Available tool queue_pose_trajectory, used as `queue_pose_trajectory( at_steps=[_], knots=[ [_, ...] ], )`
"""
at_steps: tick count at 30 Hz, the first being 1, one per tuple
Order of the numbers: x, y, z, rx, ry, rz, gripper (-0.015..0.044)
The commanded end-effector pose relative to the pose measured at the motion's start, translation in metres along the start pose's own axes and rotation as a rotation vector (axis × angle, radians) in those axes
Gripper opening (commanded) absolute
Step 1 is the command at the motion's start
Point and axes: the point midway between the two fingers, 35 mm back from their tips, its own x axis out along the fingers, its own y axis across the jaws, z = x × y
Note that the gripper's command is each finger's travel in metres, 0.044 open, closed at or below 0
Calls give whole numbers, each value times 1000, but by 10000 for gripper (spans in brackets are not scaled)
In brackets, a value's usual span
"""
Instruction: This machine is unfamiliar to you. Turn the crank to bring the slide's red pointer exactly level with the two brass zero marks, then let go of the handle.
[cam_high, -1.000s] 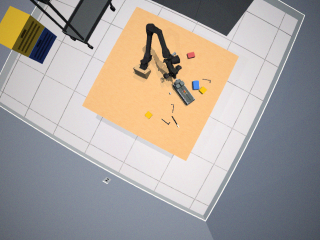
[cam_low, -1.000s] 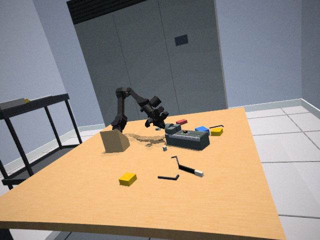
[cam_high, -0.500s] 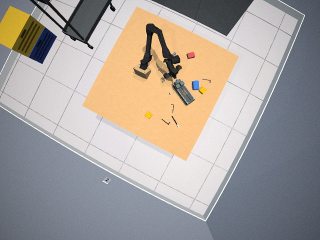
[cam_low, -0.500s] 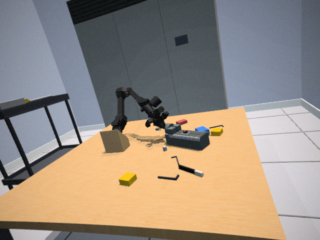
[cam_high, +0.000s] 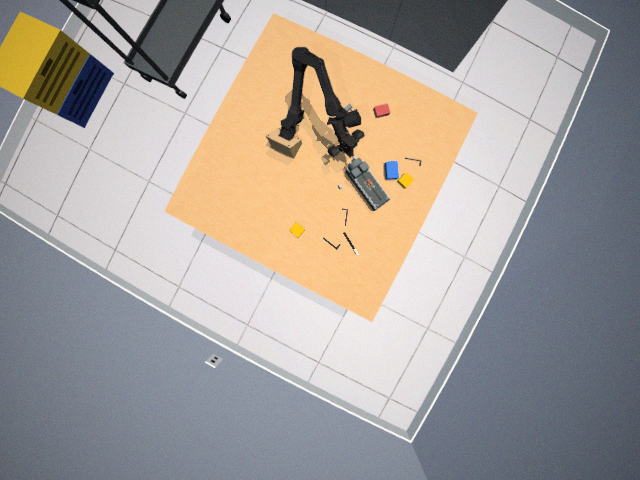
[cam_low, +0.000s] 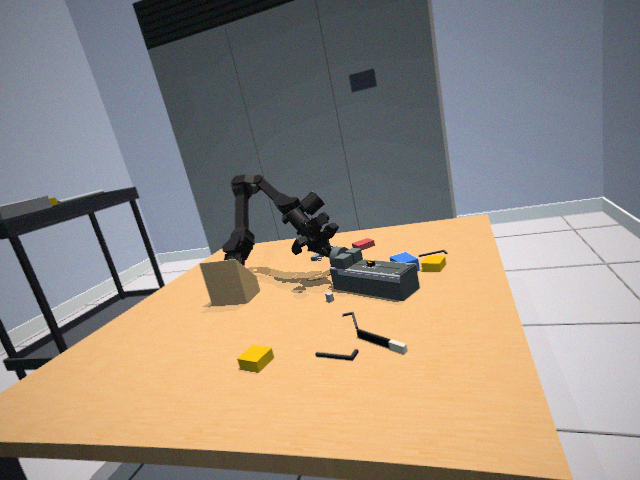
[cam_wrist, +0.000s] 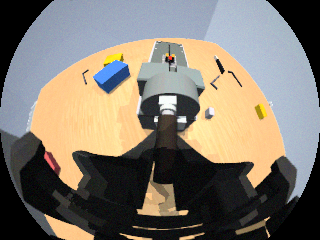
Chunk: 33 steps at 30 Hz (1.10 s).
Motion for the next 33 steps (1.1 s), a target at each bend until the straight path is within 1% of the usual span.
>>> queue_pose_trajectory(
  at_steps=[1,33],
  knots=[
    [1,9,-2,-14,5,22,0],
    [6,14,-6,-13,6,22,0]
  ],
)
